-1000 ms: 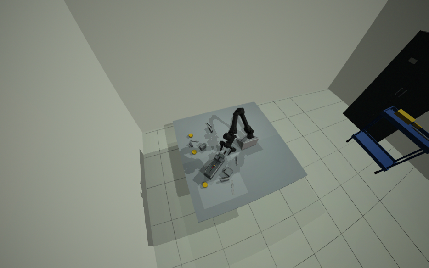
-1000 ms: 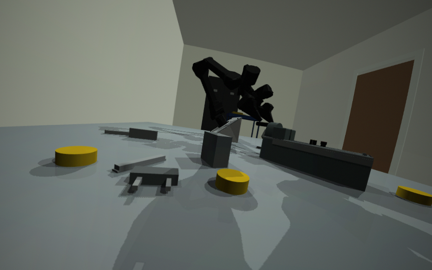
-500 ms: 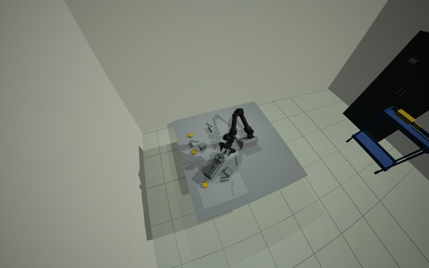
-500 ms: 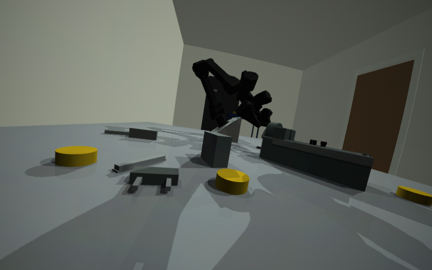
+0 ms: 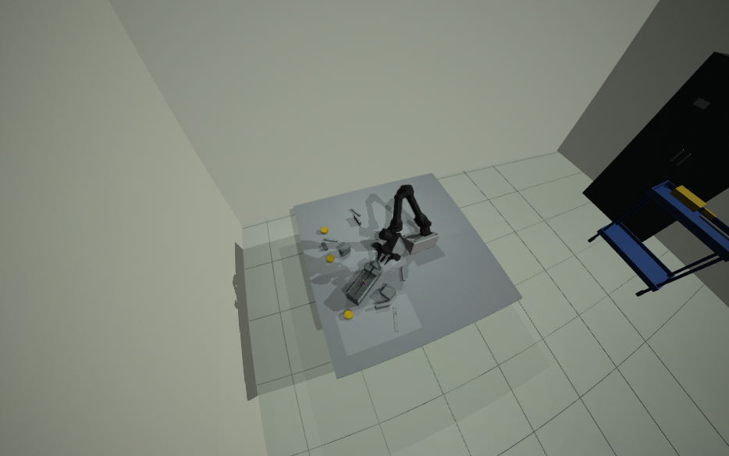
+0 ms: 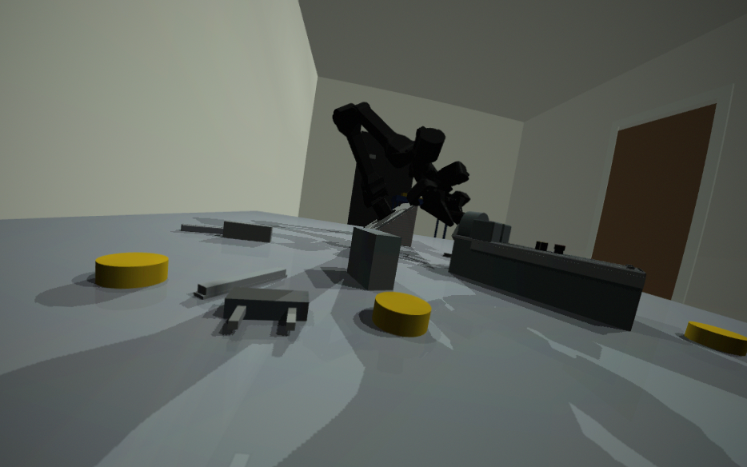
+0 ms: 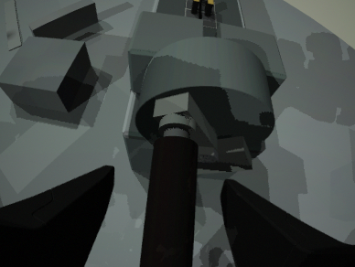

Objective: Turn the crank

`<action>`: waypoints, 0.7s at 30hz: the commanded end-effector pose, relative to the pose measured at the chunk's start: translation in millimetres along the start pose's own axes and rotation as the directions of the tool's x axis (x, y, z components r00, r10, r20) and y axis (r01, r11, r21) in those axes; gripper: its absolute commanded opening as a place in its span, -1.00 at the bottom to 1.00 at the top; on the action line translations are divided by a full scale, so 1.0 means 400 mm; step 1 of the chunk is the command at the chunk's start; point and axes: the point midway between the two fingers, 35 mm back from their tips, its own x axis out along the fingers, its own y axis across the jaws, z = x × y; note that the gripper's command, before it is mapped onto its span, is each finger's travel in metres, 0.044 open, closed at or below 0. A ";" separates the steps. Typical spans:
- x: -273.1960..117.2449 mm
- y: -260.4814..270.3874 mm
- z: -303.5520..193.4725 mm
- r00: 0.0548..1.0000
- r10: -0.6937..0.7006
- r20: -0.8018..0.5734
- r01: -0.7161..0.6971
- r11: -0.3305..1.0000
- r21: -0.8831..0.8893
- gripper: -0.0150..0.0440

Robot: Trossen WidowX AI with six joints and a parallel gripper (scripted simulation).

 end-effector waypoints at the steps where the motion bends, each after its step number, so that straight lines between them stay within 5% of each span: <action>1: 0.000 0.001 0.001 1.000 0.002 0.004 -0.002 1.000 -0.003 0.02; 7: 0.000 0.001 0.001 1.000 0.002 0.004 -0.002 1.000 -0.003 -0.49; 21: -0.004 -0.008 0.004 1.000 0.002 0.004 -0.002 1.000 -0.003 -0.49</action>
